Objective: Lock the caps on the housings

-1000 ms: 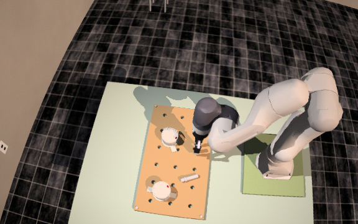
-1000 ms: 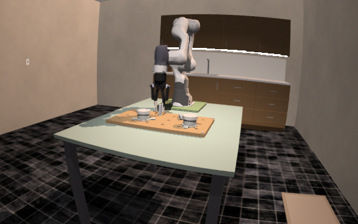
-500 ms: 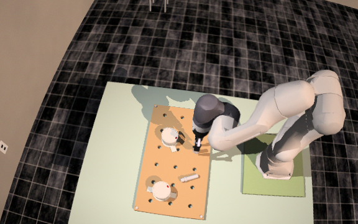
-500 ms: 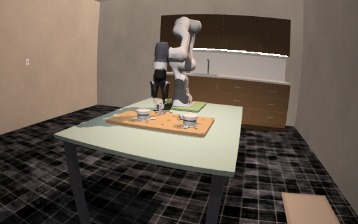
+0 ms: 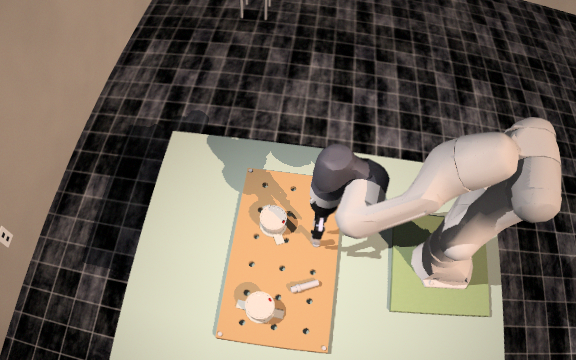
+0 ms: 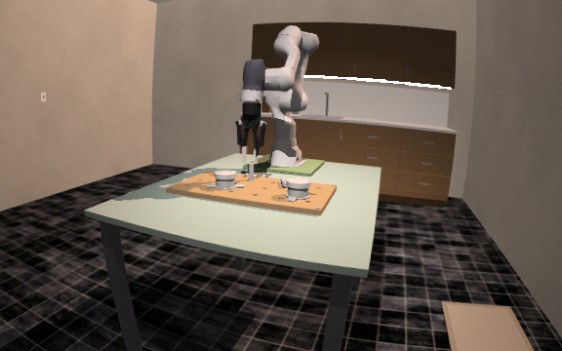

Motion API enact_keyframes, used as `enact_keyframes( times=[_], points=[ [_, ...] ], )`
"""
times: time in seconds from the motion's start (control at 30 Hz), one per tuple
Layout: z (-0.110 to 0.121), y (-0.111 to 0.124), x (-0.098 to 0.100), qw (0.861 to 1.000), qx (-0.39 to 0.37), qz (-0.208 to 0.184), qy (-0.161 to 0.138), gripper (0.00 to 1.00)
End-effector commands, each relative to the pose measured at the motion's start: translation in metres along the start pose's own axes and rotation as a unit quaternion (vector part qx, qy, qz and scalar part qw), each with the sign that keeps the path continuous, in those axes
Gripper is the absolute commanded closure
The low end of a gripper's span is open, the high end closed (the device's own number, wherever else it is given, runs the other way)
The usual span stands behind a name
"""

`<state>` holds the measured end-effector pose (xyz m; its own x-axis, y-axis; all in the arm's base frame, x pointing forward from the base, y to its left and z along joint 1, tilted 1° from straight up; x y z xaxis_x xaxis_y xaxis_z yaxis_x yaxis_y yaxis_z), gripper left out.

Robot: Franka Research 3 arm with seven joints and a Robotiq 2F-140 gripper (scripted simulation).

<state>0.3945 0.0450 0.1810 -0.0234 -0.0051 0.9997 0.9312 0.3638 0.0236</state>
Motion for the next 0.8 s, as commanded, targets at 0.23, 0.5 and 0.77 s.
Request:
enact_keyframes(
  times=[0.23,0.5,0.77],
  points=[
    [0.002,-0.003,0.019,1.000,0.005,0.006,0.005,0.64],
    [0.002,-0.003,0.029,1.000,0.005,0.006,0.005,0.64],
    [0.002,-0.002,0.034,1.000,0.005,0.006,0.005,0.64]
  ],
)
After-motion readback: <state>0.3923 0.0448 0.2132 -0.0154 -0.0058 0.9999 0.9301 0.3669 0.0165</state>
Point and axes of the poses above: the point where the finger pads meet when closed, its own x axis back along the fingers, its own z axis across the jaws, y = z × x, the point moved 7 cm from there along x, back along the fingers, and after that the axes turned 12 degrees about x, right-handed, at the moved point
